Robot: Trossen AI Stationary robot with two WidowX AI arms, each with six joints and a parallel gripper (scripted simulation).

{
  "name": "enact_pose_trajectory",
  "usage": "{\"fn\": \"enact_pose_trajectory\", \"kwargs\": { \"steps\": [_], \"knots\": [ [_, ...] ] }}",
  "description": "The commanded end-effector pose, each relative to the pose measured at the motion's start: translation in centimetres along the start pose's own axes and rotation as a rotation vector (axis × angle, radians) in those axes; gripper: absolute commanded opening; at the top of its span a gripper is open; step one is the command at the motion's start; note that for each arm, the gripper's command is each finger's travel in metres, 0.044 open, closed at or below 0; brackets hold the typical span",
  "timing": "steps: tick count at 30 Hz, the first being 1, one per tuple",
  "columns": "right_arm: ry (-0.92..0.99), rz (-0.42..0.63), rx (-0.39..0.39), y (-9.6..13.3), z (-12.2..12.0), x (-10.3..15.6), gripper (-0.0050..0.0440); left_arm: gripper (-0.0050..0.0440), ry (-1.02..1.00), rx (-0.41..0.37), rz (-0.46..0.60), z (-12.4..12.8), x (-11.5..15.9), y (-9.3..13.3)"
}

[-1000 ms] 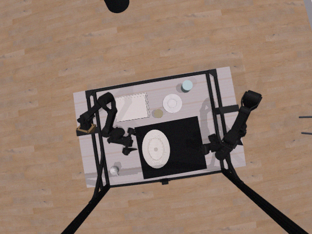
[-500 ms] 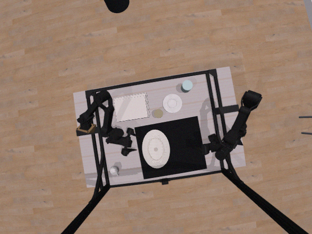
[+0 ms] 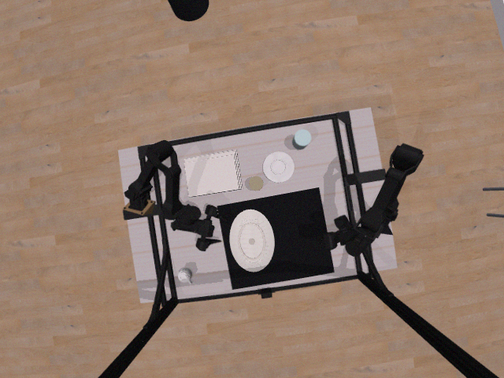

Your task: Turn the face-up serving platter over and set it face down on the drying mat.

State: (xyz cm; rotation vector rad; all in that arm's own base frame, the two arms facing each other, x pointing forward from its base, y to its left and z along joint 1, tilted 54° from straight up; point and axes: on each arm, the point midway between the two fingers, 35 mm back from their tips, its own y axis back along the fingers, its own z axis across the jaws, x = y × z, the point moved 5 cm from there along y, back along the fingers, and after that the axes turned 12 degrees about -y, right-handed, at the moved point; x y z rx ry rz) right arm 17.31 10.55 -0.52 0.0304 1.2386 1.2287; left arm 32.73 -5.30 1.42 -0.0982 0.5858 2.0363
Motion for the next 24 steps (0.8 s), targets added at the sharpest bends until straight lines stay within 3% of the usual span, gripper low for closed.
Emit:
{"fn": "enact_pose_trajectory", "kwargs": {
  "steps": [1, 11, 14, 15, 24],
  "knots": [
    [-0.065, 0.144, 0.020, 0.4, 4.1, -0.3, 0.0440, 0.0440, 0.051, -0.038, 0.003, 4.9, -1.6, -1.6],
    [-0.109, 0.302, 0.003, 1.2, 8.2, -2.1, 0.0440, 0.0440, 0.049, -0.040, 0.030, 10.1, -1.9, -2.3],
    [-0.113, 0.319, -0.002, 1.3, 8.6, -2.3, 0.0440, 0.0440, 0.029, -0.017, 0.050, 10.3, -1.6, -2.3],
    [-0.124, 0.359, -0.018, 1.6, 9.7, -3.1, 0.0440, 0.0440, 0.051, -0.043, 0.039, 12.3, -1.9, -2.2],
    [-0.154, 0.496, -0.110, 3.2, 13.4, -6.7, 0.0440, 0.0440, 0.049, -0.047, 0.066, 18.1, -1.1, -1.4]
  ]
}}
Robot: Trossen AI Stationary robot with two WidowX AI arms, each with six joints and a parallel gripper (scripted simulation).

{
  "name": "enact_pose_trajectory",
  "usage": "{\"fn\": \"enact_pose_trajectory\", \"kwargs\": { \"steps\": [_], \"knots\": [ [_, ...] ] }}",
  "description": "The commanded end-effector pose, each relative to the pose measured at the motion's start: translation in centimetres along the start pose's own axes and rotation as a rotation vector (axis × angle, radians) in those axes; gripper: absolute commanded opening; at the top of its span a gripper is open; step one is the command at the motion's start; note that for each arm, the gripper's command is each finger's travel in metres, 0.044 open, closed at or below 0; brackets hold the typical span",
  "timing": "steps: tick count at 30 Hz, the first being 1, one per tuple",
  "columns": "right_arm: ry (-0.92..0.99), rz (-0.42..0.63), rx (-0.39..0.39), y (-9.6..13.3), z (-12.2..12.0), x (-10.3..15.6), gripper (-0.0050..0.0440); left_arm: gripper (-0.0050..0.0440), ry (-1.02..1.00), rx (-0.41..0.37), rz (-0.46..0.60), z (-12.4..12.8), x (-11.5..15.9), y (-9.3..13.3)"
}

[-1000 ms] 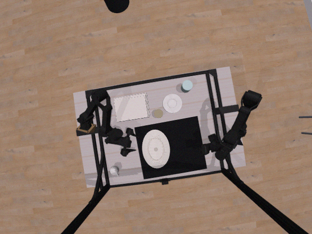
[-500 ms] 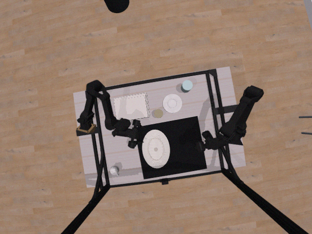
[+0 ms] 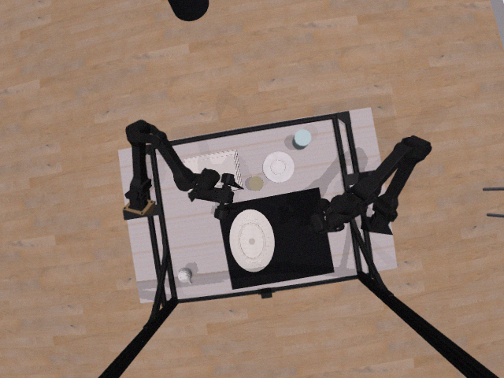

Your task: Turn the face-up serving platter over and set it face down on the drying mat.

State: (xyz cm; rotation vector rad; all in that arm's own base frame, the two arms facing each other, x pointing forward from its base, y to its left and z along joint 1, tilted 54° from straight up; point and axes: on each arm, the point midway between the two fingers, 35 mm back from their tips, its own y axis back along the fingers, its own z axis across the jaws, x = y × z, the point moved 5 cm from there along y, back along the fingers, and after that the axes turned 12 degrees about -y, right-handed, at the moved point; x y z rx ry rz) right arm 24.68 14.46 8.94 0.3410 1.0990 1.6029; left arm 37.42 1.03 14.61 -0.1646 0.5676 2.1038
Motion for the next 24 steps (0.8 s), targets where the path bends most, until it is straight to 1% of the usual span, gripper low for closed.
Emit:
{"fn": "enact_pose_trajectory", "kwargs": {
  "steps": [1, 4, 6, 7, 8, 15, 21, 23, 24],
  "knots": [
    [-0.007, 0.088, -0.054, 1.6, 2.7, -1.2, 0.0440, 0.0440, 0.002, 0.006, 0.019, 3.5, 0.3, 0.3],
    [-0.005, 0.130, -0.095, 2.8, 4.0, -2.1, 0.0440, 0.0440, 0.002, 0.004, 0.027, 5.5, 0.6, 0.8],
    [-0.005, 0.130, -0.095, 2.8, 4.0, -2.1, 0.0440, 0.0440, 0.002, 0.004, 0.027, 5.5, 0.6, 0.8],
    [-0.004, 0.144, -0.110, 3.3, 4.4, -2.5, 0.0440, 0.0440, -0.017, 0.030, 0.047, 5.7, 1.1, 1.1],
    [0.000, 0.174, -0.148, 4.3, 5.4, -3.3, 0.0440, 0.0440, 0.003, -0.001, 0.035, 7.8, 1.2, 1.6],
    [0.026, 0.247, -0.274, 8.0, 7.8, -5.8, 0.0440, 0.0440, 0.001, -0.006, 0.056, 12.2, 2.6, 3.9],
    [0.063, 0.291, -0.396, 11.8, 9.2, -8.0, 0.0440, 0.0440, -0.001, -0.011, 0.073, 15.6, 4.1, 6.6],
    [0.063, 0.291, -0.396, 11.8, 9.2, -8.0, 0.0440, 0.0440, -0.001, -0.011, 0.073, 15.6, 4.1, 6.6],
    [0.071, 0.297, -0.418, 12.4, 9.4, -8.3, 0.0440, 0.0440, -0.016, 0.019, 0.092, 15.6, 4.7, 7.2]
  ]
}}
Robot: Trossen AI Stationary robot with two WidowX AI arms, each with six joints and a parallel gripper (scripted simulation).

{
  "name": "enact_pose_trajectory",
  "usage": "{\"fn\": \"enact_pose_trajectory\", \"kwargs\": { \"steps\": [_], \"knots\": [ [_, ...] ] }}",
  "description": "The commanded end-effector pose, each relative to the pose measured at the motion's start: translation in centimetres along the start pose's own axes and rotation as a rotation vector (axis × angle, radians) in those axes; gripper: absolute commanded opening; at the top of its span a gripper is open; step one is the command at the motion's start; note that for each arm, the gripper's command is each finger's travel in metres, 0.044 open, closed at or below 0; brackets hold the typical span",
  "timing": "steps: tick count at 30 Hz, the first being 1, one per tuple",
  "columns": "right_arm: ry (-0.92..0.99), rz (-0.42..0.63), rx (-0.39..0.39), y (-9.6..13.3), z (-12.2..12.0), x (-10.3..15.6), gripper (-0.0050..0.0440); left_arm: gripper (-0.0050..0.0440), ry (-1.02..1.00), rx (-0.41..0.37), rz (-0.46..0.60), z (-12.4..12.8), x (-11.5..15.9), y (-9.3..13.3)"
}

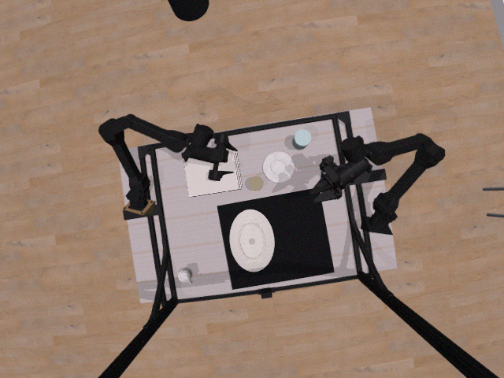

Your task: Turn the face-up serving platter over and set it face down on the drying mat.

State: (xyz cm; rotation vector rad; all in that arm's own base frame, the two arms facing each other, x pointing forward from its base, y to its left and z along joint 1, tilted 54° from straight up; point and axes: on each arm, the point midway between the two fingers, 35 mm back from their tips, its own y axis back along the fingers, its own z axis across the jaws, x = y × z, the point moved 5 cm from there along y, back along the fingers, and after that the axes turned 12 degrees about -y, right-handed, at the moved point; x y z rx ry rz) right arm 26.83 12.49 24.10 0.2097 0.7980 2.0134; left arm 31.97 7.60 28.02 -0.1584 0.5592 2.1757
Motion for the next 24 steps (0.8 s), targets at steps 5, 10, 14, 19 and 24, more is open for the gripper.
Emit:
{"fn": "enact_pose_trajectory", "kwargs": {
  "steps": [5, 10, 14, 19, 24],
  "knots": [
    [0.099, 0.069, -0.190, 6.3, 3.8, -1.6, 0.0440, 0.0440, -0.003, -0.001, 0.025, 4.9, 2.9, 4.9],
    [0.158, 0.080, -0.278, 9.4, 4.9, -2.0, 0.0440, 0.0440, -0.012, 0.013, 0.046, 6.0, 4.5, 7.5],
    [0.173, 0.081, -0.300, 10.2, 5.2, -2.0, 0.0440, 0.0440, -0.019, 0.028, 0.056, 6.1, 4.9, 8.2],
    [0.173, 0.081, -0.300, 10.2, 5.2, -2.0, 0.0440, 0.0440, -0.019, 0.028, 0.056, 6.1, 4.9, 8.2],
    [0.173, 0.081, -0.300, 10.2, 5.2, -2.0, 0.0440, 0.0440, -0.019, 0.028, 0.056, 6.1, 4.9, 8.2]
  ]
}}
